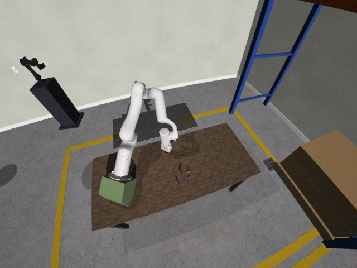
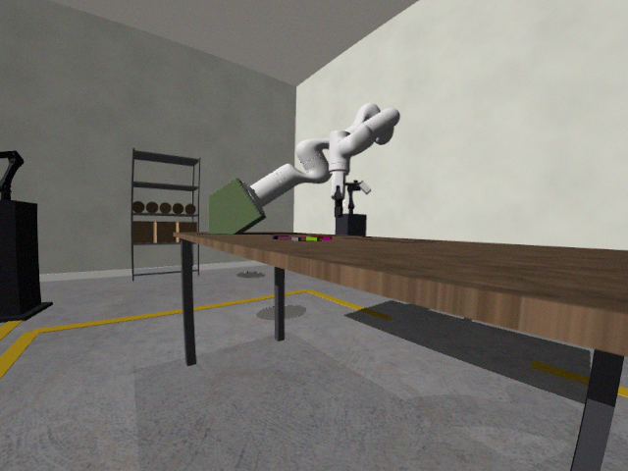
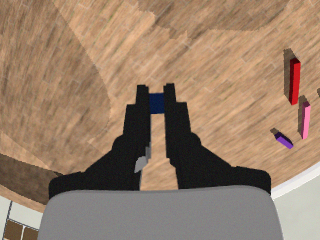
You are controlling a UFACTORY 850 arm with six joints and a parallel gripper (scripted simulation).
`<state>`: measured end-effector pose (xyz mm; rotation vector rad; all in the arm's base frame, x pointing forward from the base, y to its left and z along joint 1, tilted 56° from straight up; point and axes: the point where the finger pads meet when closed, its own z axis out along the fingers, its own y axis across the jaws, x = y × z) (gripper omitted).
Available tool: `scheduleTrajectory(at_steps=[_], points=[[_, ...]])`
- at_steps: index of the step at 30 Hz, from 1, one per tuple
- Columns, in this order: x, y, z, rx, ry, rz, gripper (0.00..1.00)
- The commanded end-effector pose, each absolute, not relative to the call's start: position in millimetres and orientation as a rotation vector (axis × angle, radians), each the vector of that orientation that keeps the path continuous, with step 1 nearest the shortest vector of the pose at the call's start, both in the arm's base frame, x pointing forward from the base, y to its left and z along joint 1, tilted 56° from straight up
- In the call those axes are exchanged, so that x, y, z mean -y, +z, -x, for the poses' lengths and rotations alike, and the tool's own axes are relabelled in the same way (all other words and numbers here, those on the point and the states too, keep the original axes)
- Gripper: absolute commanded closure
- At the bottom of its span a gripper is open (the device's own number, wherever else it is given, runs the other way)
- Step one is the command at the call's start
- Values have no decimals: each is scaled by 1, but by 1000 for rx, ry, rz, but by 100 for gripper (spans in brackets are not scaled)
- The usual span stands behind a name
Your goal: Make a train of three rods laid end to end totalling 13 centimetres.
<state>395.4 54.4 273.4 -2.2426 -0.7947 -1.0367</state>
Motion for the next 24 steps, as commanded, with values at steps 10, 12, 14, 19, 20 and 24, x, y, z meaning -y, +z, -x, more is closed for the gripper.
scheduleTrajectory(at_steps=[10,12,14,19,20,24], points=[[-87,247,-420,794,-1040,2242,96],[-91,244,-423,794,-1040,2242,96],[-94,241,-425,794,-1040,2242,96],[-96,239,-427,794,-1040,2242,96],[-97,239,-427,794,-1040,2242,96],[-97,238,-427,794,-1040,2242,96]])
